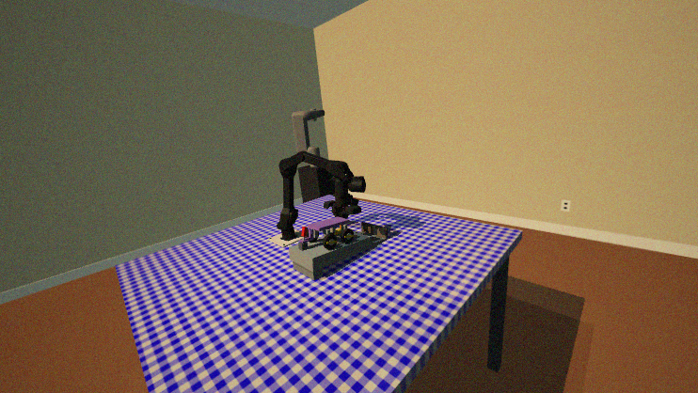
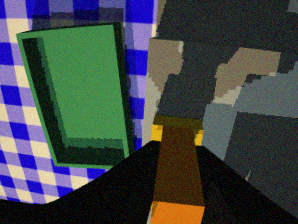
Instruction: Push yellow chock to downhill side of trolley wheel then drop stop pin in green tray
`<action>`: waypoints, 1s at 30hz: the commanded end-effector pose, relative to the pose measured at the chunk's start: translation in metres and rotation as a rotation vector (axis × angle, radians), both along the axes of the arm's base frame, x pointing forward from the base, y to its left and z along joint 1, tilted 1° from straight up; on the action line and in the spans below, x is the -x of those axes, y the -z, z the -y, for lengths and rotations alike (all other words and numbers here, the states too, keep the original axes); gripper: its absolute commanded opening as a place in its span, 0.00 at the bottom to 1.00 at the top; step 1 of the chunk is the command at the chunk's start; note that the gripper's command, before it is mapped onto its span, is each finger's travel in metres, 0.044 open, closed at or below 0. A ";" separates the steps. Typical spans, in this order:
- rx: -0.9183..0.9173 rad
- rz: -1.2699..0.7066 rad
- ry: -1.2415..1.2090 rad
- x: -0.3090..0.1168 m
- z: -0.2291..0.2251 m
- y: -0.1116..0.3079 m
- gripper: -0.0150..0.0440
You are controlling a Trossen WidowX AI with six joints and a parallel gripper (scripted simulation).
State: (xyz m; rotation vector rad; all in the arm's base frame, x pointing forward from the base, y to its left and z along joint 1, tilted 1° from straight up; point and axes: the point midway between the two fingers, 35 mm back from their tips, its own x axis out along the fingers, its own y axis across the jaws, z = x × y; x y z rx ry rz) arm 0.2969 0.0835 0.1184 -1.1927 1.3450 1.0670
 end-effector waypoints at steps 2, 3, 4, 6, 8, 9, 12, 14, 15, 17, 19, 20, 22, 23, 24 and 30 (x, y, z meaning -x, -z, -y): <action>0.003 0.003 -0.003 0.001 0.006 -0.001 0.25; 0.003 0.003 -0.003 0.001 0.007 -0.001 0.25; 0.003 0.003 -0.003 0.001 0.008 -0.001 0.25; 0.003 0.003 -0.003 0.001 0.011 -0.001 0.25; 0.003 0.003 -0.003 0.002 0.013 -0.002 0.25; -0.005 0.001 -0.001 0.001 0.008 -0.001 0.25; -0.005 0.001 -0.001 0.001 0.008 -0.001 0.25; -0.005 0.001 -0.001 0.001 0.008 -0.001 0.25; -0.005 0.001 -0.001 0.001 0.008 -0.001 0.25; -0.005 0.001 -0.001 0.001 0.008 -0.001 0.25; -0.005 0.001 -0.001 0.001 0.008 -0.001 0.34; -0.005 0.001 -0.001 0.001 0.008 -0.001 0.39; -0.005 0.001 -0.001 0.001 0.008 -0.001 0.48; -0.005 0.001 -0.001 0.001 0.008 -0.001 0.52; -0.005 0.001 -0.001 0.001 0.008 -0.001 0.57; -0.001 0.002 -0.002 0.001 0.006 -0.010 0.58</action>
